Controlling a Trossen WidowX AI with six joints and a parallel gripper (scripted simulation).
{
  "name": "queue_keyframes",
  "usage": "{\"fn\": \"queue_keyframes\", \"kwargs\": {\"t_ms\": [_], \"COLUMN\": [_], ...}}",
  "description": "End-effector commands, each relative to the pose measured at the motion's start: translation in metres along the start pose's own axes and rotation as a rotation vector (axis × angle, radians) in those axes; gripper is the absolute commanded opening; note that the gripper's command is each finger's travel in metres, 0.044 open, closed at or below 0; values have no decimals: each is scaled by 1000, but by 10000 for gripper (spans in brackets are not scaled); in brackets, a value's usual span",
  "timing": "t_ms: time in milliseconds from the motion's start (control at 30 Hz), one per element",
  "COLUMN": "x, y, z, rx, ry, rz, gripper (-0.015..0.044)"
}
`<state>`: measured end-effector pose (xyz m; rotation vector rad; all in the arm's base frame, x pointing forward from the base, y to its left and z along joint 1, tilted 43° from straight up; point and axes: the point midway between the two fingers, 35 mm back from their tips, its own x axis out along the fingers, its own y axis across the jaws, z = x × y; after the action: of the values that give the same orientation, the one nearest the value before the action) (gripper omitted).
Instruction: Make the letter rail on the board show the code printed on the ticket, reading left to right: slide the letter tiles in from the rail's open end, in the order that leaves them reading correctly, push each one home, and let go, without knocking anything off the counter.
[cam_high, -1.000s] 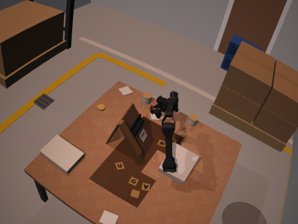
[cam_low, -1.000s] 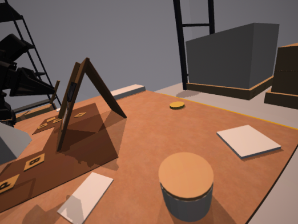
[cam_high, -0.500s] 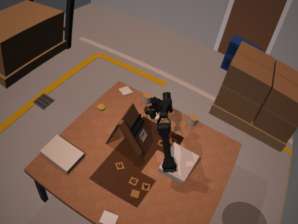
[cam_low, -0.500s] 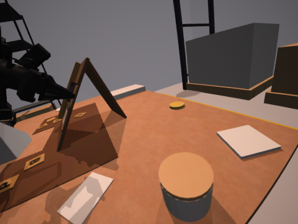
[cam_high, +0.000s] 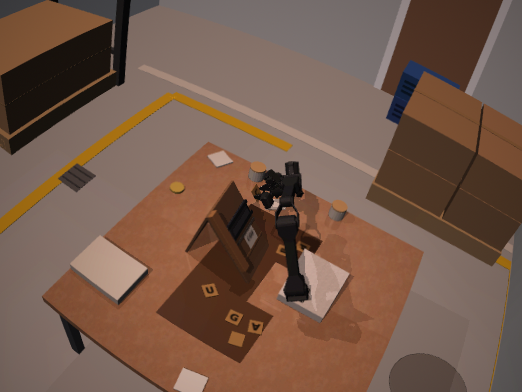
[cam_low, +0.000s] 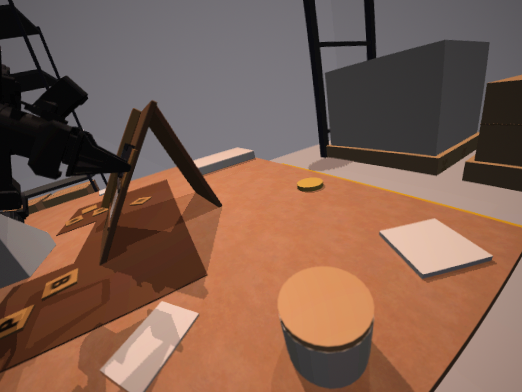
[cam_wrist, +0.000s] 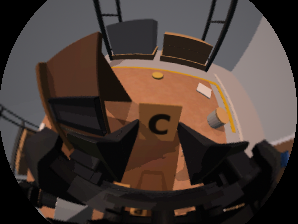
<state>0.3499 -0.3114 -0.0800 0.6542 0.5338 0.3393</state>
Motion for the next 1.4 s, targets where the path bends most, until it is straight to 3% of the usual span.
{"fn": "queue_keyframes", "kwargs": {"t_ms": [0, 1367], "x": [0, -1], "y": [2, 21], "z": [1, 2], "rx": [3, 4], "ry": [-3, -3], "rz": [3, 3], "gripper": [0, 0]}}
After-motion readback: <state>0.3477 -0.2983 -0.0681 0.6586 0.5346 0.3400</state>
